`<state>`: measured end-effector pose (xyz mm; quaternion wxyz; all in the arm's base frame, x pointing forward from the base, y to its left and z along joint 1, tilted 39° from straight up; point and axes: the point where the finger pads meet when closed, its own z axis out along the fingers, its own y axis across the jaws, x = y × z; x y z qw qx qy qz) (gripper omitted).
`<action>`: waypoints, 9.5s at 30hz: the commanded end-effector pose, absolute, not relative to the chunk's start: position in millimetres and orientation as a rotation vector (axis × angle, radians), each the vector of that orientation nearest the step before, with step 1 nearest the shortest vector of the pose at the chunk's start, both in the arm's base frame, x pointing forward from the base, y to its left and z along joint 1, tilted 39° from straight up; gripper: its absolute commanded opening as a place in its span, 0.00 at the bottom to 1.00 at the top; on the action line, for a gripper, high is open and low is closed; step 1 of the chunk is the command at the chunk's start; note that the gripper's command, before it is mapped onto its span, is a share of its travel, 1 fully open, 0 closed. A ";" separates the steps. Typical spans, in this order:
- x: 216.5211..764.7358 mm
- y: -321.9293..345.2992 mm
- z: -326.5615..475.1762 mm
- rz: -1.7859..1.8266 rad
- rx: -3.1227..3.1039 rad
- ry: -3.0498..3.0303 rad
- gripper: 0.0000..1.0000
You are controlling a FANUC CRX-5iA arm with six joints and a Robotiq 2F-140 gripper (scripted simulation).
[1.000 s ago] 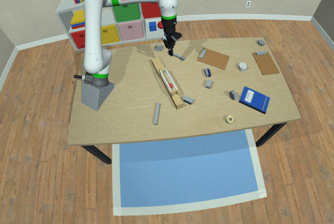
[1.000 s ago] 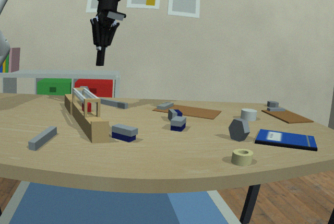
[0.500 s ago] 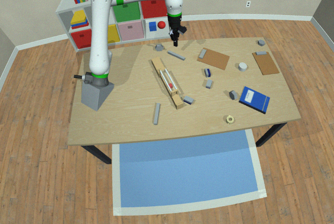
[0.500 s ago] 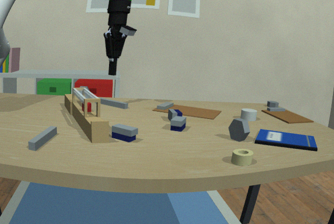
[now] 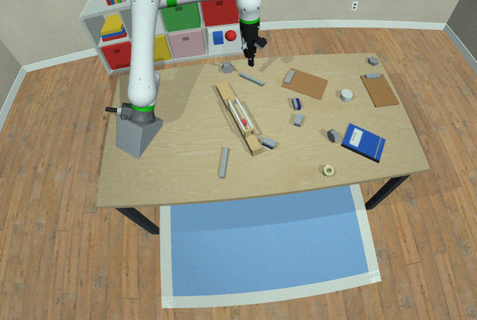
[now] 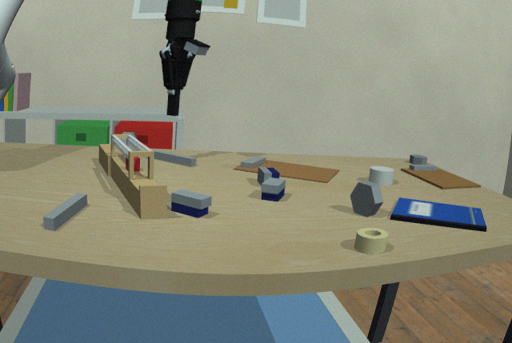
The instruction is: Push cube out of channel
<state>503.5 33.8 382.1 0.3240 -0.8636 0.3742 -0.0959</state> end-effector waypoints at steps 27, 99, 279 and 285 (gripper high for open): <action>503.5 33.2 383.0 -0.254 -2.265 0.982 0.10; 546.6 82.3 304.2 -0.254 -2.266 0.982 0.30; 399.0 6.6 223.7 -0.008 -1.891 1.561 0.10; 399.0 6.6 223.7 -0.008 -1.891 1.561 0.10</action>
